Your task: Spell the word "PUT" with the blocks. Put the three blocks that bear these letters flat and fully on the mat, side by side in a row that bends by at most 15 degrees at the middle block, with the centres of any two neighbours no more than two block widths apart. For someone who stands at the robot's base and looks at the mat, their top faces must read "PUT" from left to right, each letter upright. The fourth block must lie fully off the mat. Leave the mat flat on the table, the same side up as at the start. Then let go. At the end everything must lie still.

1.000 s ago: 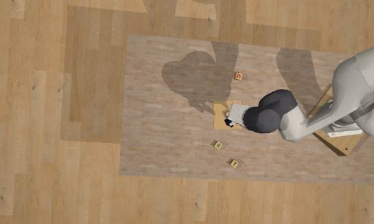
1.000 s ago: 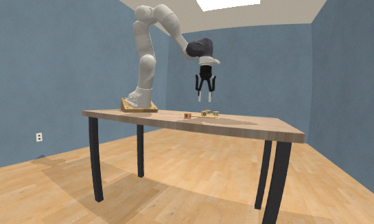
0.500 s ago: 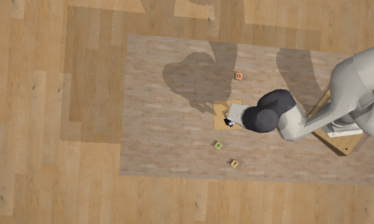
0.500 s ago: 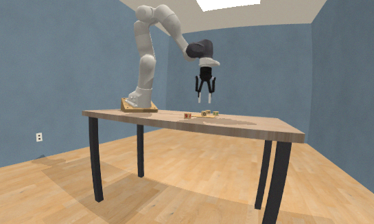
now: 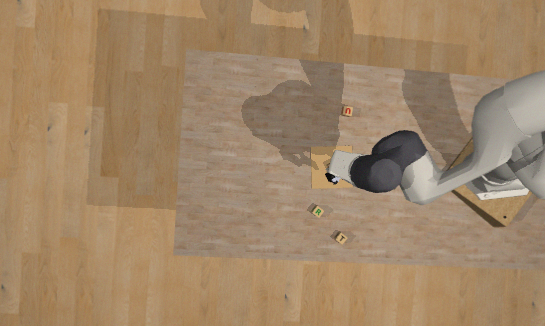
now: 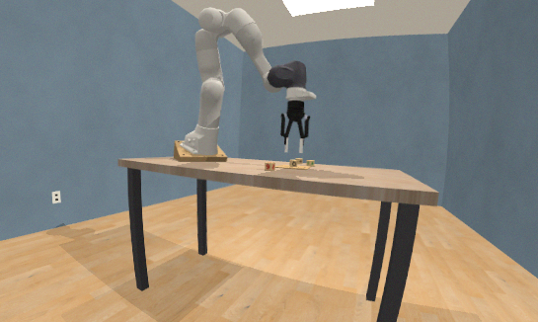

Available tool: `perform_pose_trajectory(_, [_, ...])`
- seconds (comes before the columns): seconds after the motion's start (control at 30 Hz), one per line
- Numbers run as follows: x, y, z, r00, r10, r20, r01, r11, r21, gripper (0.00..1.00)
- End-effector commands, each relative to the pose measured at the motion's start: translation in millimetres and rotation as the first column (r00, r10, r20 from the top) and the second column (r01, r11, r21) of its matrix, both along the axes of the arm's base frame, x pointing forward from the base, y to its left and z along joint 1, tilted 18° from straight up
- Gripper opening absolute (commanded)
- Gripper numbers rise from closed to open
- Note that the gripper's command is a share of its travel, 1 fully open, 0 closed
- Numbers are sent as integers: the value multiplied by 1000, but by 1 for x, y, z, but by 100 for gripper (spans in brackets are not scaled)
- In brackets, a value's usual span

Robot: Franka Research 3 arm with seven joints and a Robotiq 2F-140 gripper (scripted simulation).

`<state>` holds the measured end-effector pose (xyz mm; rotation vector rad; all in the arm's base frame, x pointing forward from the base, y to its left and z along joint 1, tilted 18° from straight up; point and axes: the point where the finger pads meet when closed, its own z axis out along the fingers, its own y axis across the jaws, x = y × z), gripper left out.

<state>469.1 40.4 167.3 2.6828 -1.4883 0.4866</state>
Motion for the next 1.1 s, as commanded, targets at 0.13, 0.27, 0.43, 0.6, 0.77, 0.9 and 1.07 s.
perform_pose_trajectory(0.13, [5,-2,-9,1000,6,7,-6,1000,2,40])
perform_pose_trajectory(0.27, [6,-2,-14,1000,6,7,-6,1000,2,40])
perform_pose_trajectory(0.43, [7,-3,-17,1000,6,7,-6,1000,2,40])
perform_pose_trajectory(0.6, [7,-4,-19,1000,6,7,-6,1000,2,40])
perform_pose_trajectory(0.77, [8,-4,-20,1000,6,7,-6,1000,2,40])
perform_pose_trajectory(0.9, [8,-4,-20,1000,6,7,-6,1000,2,40])
perform_pose_trajectory(1.07, [8,-4,-20,1000,6,7,-6,1000,2,40])
